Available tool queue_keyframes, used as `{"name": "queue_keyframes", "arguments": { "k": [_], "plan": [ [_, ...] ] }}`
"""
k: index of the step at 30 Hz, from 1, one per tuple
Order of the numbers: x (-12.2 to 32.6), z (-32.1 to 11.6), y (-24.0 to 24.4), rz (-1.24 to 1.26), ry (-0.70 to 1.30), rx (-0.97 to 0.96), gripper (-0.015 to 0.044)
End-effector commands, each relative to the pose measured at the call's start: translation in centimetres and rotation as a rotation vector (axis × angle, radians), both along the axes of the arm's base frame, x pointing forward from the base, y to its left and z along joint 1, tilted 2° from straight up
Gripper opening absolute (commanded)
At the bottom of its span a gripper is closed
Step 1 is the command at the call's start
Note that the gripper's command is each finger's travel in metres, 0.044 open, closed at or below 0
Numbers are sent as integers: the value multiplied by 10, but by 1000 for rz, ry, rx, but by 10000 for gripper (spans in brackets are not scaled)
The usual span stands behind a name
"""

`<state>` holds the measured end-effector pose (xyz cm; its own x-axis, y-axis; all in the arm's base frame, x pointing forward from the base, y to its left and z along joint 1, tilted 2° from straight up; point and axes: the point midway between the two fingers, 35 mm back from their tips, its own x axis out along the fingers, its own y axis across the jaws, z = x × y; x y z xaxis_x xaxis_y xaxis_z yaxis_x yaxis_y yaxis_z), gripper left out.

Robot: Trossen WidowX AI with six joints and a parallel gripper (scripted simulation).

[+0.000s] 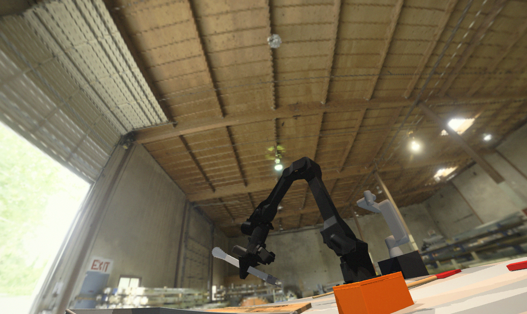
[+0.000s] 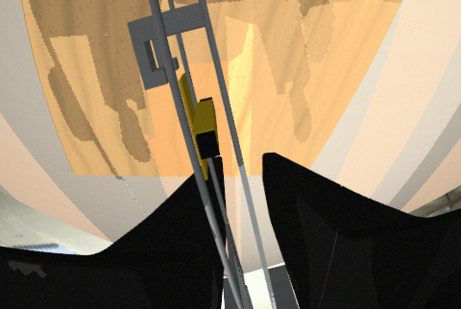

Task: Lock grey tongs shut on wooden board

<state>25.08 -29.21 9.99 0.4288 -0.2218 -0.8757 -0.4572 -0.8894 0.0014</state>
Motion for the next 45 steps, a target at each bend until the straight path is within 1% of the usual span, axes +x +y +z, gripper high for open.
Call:
{"name": "queue_keyframes", "arguments": {
  "k": [1, 23, 45],
  "plan": [
    [-1, 6, 1, 11, -64, -36, -150],
    [-19, 26, 18, 61, -388, -243, -150],
    [-20, 27, 19, 63, -397, -250, -150]
  ]
}}
